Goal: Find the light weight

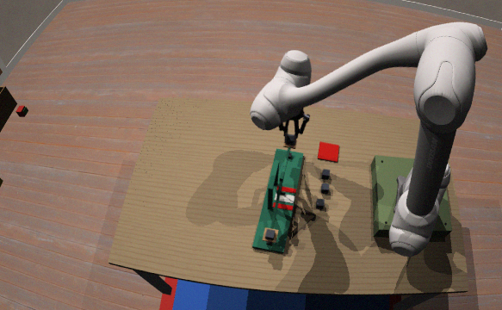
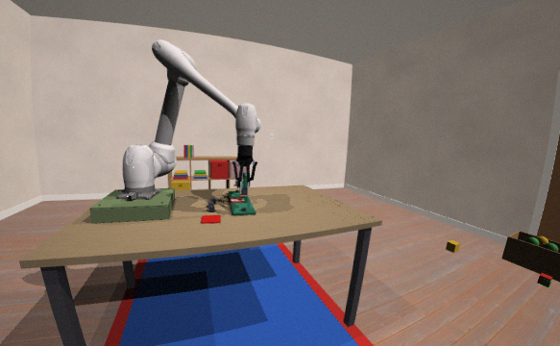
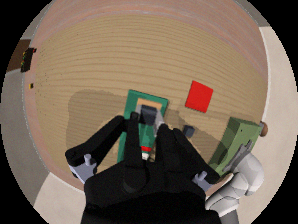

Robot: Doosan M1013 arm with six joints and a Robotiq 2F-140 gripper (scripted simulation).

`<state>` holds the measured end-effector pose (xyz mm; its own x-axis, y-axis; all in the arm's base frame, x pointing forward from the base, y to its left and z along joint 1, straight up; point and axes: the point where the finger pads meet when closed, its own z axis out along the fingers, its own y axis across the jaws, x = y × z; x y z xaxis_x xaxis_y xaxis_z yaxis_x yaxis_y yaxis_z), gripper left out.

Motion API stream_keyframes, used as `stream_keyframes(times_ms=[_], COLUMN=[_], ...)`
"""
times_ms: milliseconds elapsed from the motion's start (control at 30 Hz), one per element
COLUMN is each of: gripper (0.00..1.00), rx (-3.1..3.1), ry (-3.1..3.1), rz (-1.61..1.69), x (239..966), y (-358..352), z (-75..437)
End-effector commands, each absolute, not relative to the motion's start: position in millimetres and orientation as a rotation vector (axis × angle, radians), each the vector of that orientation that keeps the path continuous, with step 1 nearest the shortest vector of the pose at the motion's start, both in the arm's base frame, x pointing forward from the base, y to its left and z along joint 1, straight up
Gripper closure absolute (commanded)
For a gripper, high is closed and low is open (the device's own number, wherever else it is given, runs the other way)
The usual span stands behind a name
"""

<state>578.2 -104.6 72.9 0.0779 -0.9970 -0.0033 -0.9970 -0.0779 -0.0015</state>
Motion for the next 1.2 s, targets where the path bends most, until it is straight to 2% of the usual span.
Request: stream_keyframes(times_ms=[0,1167], gripper=[0.76,0.76], rx=[-2.299,-2.299], ry=[2.134,2.134], rz=[-0.002,-0.002], x=[578.8,578.4], y=[-102.6,-95.8], z=[69.6,50.1])
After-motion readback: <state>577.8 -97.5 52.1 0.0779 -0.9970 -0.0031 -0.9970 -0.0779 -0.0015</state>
